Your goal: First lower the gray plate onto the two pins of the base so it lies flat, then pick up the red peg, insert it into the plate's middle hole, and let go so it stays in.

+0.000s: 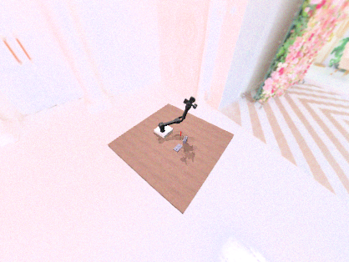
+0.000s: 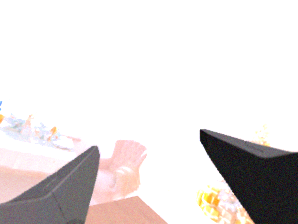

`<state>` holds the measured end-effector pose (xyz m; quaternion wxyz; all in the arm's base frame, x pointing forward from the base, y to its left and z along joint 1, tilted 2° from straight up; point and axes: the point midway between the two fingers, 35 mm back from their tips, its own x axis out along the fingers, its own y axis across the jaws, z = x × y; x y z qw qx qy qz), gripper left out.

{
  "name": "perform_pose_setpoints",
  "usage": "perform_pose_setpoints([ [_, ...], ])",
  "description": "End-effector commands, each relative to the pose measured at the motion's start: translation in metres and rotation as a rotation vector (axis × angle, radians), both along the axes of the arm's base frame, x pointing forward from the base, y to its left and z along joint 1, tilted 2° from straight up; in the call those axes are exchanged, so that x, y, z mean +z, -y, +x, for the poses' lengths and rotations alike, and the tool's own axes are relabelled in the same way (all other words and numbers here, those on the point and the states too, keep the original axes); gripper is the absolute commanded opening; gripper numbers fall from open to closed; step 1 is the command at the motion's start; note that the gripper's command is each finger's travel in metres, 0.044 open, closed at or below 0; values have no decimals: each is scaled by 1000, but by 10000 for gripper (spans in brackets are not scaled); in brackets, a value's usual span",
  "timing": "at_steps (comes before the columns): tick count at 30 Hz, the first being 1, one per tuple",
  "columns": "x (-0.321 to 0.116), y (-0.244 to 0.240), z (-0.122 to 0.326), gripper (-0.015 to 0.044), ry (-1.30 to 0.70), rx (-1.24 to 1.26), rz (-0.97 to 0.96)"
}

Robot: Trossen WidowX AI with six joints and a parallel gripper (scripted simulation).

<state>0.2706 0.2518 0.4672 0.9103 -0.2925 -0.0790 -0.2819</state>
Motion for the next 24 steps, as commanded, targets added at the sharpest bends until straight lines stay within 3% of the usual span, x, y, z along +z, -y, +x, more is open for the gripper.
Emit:
perform_pose_setpoints([
  [1,0,0,0,426,0,0,0],
  [5,22,9,-14,440,89,-28,-31],
  [11,72,40,-86,440,260,129,207],
  [14,82,50,-102,440,308,103,183],
  [18,109,99,-146,440,412,217,423],
  [24,125,173,-172,440,484,330,738],
])
